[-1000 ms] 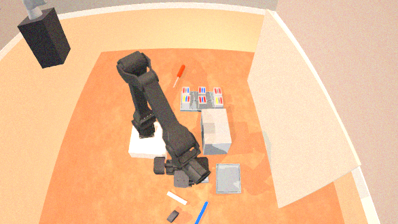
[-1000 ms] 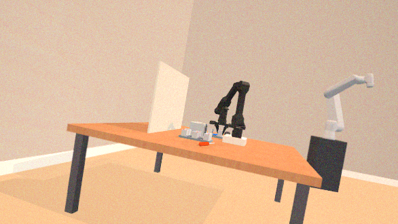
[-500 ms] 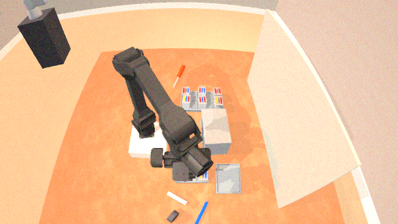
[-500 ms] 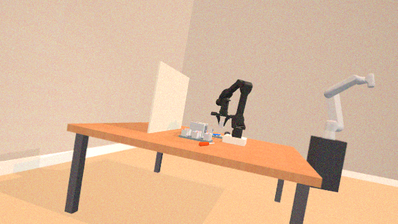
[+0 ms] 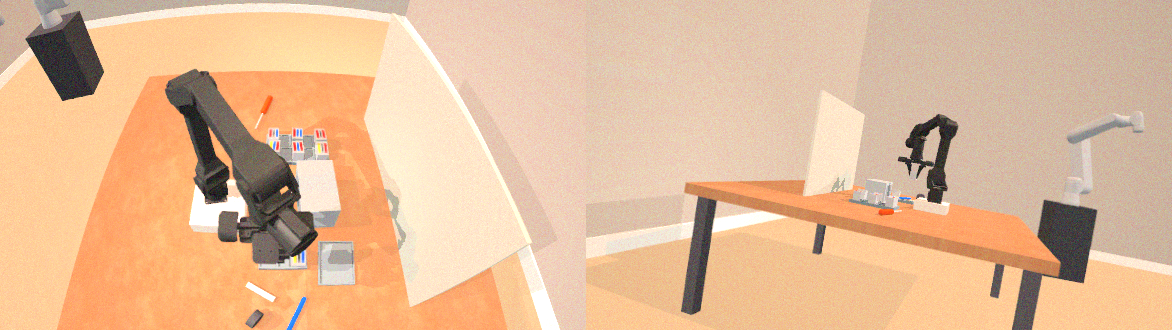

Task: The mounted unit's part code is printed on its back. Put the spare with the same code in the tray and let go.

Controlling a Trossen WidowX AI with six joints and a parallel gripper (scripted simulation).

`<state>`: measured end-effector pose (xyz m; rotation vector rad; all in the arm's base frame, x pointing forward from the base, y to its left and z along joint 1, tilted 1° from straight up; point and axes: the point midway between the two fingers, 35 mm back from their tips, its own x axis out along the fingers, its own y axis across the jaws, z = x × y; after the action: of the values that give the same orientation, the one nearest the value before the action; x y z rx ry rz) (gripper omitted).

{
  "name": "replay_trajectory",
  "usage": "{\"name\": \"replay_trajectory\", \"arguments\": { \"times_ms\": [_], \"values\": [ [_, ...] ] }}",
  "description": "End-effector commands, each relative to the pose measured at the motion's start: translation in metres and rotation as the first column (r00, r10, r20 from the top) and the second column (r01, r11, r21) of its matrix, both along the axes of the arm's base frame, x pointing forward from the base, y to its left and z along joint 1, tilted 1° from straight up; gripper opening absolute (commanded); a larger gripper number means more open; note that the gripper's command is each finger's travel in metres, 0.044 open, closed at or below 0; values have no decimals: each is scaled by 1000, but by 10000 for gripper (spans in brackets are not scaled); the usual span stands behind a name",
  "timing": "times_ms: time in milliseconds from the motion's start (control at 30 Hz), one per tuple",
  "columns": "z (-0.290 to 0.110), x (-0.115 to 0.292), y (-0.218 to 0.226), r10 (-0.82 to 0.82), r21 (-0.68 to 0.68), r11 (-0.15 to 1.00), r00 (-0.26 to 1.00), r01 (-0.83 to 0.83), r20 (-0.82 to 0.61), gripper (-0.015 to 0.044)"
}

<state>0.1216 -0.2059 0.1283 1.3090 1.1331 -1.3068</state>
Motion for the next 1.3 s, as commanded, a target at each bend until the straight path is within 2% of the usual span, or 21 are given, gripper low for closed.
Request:
{"name": "replay_trajectory", "arguments": {
  "times_ms": [0,300,1267],
  "values": [
    [18,-1,-1,-1,-3,1000,1000,1,6,0],
    [34,4,-4,-4,-1,1000,1000,4,6,0],
    [44,139,-38,-1,-8,1000,1000,2,23,0]
  ]
}}
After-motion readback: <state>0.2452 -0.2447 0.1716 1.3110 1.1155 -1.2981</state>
